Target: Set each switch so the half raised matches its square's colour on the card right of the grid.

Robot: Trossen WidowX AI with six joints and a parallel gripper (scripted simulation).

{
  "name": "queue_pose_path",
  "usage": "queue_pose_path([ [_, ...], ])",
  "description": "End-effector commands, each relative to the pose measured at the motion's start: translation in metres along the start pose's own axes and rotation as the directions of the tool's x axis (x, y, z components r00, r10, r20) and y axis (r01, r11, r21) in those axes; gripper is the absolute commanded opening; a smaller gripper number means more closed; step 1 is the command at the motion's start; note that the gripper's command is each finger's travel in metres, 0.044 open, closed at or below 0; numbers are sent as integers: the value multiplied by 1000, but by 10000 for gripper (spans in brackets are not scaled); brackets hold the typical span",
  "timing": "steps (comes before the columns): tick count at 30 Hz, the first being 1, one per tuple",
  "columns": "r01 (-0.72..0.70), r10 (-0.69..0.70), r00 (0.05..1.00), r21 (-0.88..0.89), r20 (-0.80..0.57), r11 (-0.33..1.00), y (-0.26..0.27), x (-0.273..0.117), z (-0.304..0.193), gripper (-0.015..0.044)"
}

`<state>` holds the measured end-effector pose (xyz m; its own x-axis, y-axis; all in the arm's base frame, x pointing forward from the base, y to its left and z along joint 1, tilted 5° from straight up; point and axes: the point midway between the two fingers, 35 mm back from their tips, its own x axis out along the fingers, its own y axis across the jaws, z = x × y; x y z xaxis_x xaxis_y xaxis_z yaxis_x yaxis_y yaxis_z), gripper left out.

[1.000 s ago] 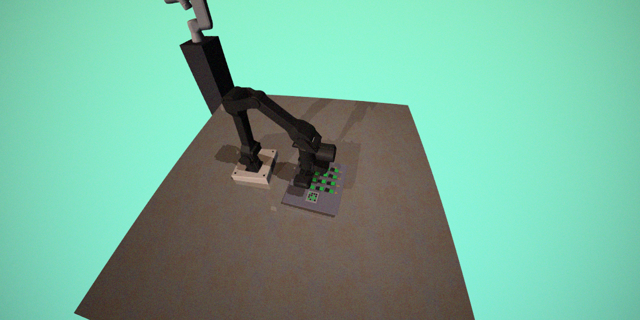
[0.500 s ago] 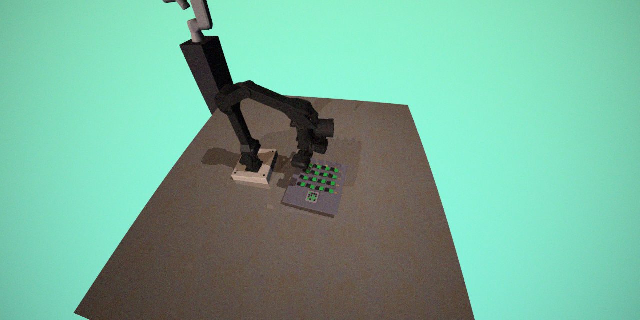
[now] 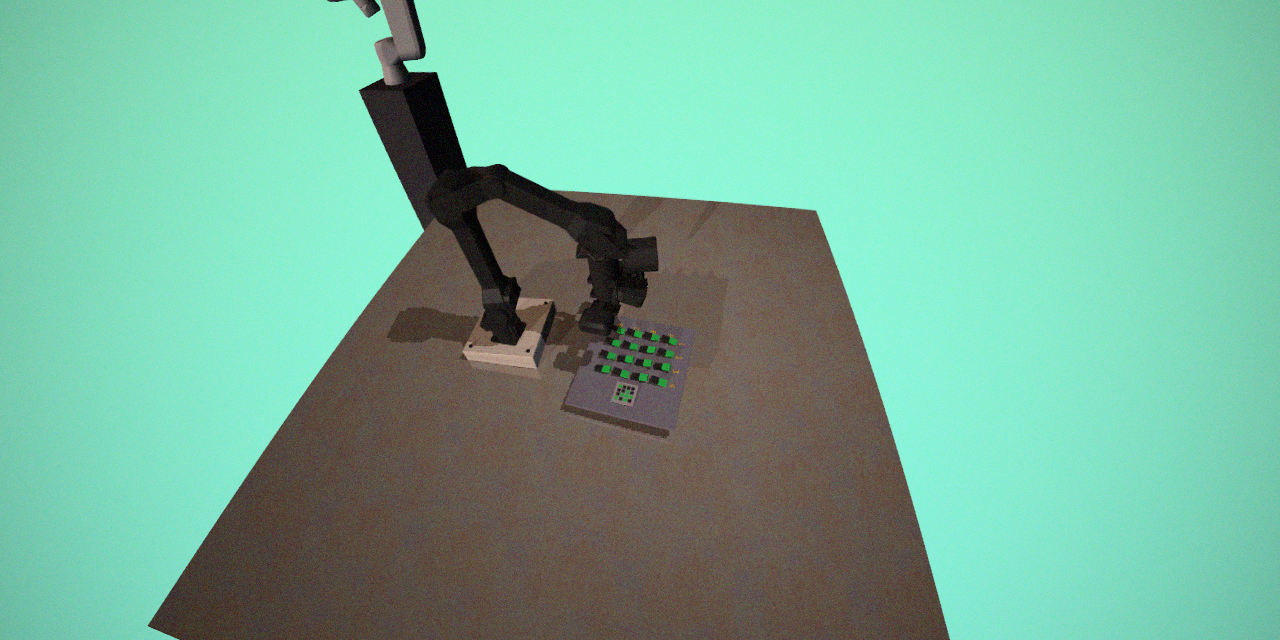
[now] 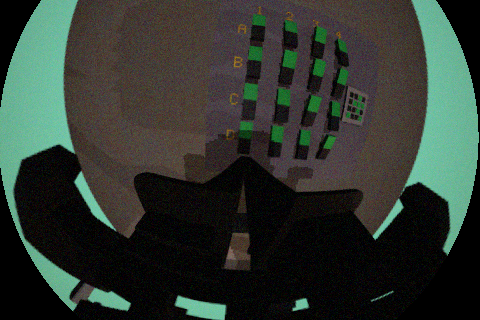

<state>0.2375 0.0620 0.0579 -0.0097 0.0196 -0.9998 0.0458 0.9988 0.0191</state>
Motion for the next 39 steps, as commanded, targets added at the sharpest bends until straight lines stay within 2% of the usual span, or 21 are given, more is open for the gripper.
queue_pose_path([
  [1,-1,1,1000,3,11,1000,1,7,1,0],
  [16,-1,1,1000,3,11,1000,1,26,1,0],
  [39,-1,1,1000,3,11,1000,1,26,1,0],
])
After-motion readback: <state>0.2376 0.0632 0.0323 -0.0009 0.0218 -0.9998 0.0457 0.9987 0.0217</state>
